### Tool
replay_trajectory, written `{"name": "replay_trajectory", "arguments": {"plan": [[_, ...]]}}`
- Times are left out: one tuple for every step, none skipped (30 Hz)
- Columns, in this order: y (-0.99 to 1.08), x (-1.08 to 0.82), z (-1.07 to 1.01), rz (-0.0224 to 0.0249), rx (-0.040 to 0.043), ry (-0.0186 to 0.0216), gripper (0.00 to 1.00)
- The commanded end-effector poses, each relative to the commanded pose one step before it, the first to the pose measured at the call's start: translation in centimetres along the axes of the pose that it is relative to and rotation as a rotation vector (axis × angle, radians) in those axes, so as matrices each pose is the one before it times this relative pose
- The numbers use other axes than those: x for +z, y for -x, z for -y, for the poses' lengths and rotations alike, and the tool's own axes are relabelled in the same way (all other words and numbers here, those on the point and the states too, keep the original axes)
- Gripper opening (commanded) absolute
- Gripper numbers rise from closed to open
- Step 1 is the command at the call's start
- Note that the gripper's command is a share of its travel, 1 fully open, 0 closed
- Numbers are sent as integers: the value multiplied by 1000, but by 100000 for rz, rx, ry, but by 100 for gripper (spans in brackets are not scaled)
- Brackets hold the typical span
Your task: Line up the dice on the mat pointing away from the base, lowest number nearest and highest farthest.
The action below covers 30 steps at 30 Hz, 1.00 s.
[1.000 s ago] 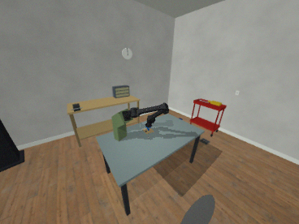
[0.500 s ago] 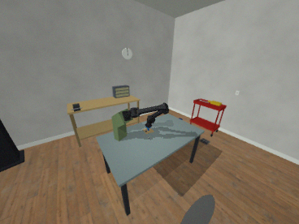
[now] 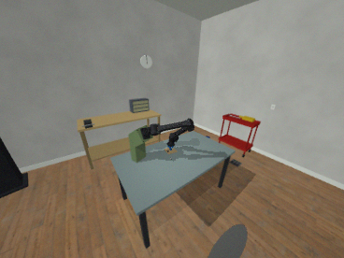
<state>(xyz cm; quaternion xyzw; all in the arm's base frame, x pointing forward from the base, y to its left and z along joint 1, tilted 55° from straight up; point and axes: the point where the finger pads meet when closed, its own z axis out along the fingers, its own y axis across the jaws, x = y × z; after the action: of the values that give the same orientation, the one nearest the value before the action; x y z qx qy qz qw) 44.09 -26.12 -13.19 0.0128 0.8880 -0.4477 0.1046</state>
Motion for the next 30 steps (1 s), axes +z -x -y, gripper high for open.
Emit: {"name": "replay_trajectory", "arguments": {"plan": [[-792, 187, 134, -650, -128, -182, 11], [0, 0, 0, 0, 0, 0, 11], [0, 0, 0, 0, 0, 0, 11], [0, 0, 0, 0, 0, 0, 11], [0, 0, 0, 0, 0, 0, 11], [0, 0, 0, 0, 0, 0, 11], [0, 0, 0, 0, 0, 0, 11], [0, 0, 0, 0, 0, 0, 11], [-1, 1, 0, -2, -1, 0, 11], [-5, 8, 0, -13, -6, 1, 11], [-11, 19, -1, -33, -14, 2, 11], [-20, 34, -2, -59, -25, 4, 11], [-25, 46, -7, -75, -47, 10, 11], [-8, 34, -35, -30, -104, 30, 11], [-8, 42, -42, -34, -79, 35, 11], [12, 39, -24, -1, -29, 19, 11], [35, 34, -3, 37, 18, -1, 11], [0, 0, 0, 0, 0, 0, 11], [0, 0, 0, 0, 0, 0, 11], [317, -104, 329, 550, 810, -303, 11], [21, 49, -26, 8, -124, 19, 11], [-10, 66, -64, -49, -127, 53, 11], [-16, 69, -71, -59, -94, 59, 11], [-15, 67, -69, -57, -79, 57, 11], [35, 38, -5, 33, 46, -5, 11], [89, 6, 68, 126, 167, -86, 11], [94, -3, 79, 140, 192, -93, 11], [100, -12, 88, 158, 218, -92, 11], [65, -2, 55, 97, 149, -63, 11], [7, 19, -8, -2, 29, -3, 11]]}}
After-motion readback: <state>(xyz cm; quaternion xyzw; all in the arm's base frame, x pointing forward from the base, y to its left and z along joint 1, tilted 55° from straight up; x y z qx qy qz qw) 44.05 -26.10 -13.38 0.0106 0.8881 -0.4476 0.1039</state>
